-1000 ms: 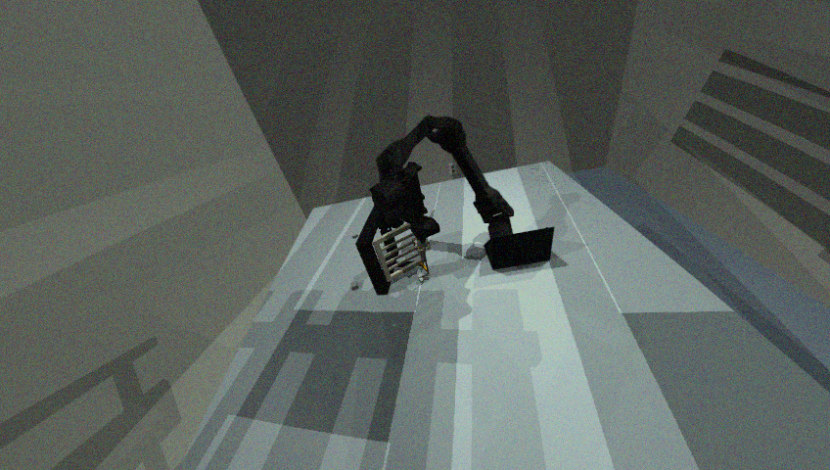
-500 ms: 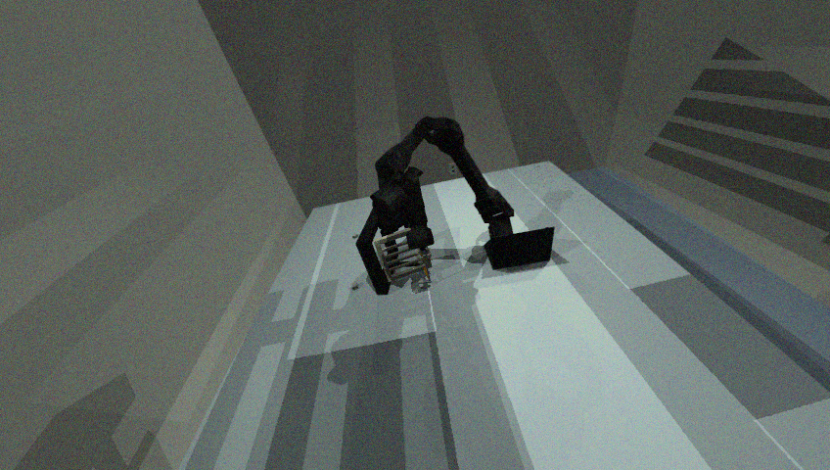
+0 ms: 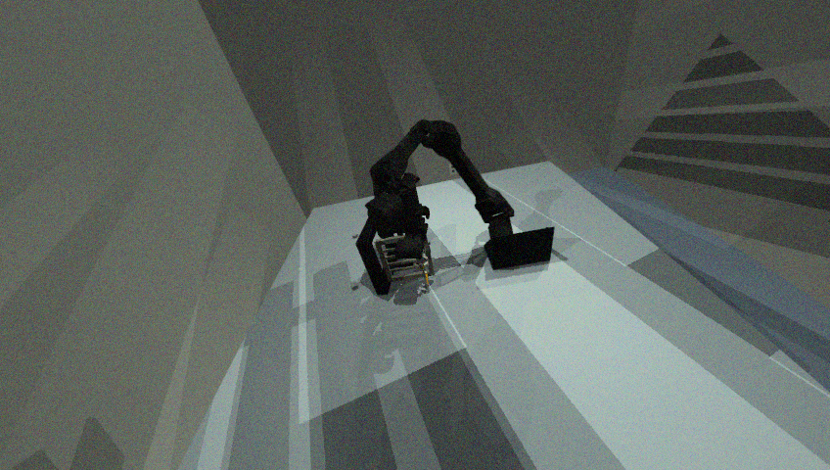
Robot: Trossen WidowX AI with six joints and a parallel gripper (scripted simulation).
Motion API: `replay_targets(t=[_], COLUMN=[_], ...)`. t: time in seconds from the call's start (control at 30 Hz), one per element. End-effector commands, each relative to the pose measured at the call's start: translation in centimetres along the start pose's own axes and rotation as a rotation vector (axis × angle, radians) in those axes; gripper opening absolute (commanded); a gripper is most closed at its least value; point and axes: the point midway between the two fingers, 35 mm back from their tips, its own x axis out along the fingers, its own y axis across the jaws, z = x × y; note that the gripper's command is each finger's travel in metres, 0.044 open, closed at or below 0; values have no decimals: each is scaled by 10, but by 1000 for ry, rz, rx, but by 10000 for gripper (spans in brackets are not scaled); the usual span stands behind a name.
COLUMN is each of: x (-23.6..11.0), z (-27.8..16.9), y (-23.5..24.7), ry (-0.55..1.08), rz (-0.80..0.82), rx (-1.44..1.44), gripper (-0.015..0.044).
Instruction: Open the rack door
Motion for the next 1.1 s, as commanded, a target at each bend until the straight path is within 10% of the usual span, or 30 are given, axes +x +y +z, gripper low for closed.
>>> replay_targets(t=[0.0,0.57,0.9,1.07], x=[-1,-1,-1,-5], z=[3,5,5,5], y=[9,18,18,18], ry=[4,4,4,1], rz=[5,5,5,9], rx=[85,153,153,148], gripper=[16,16,278,288])
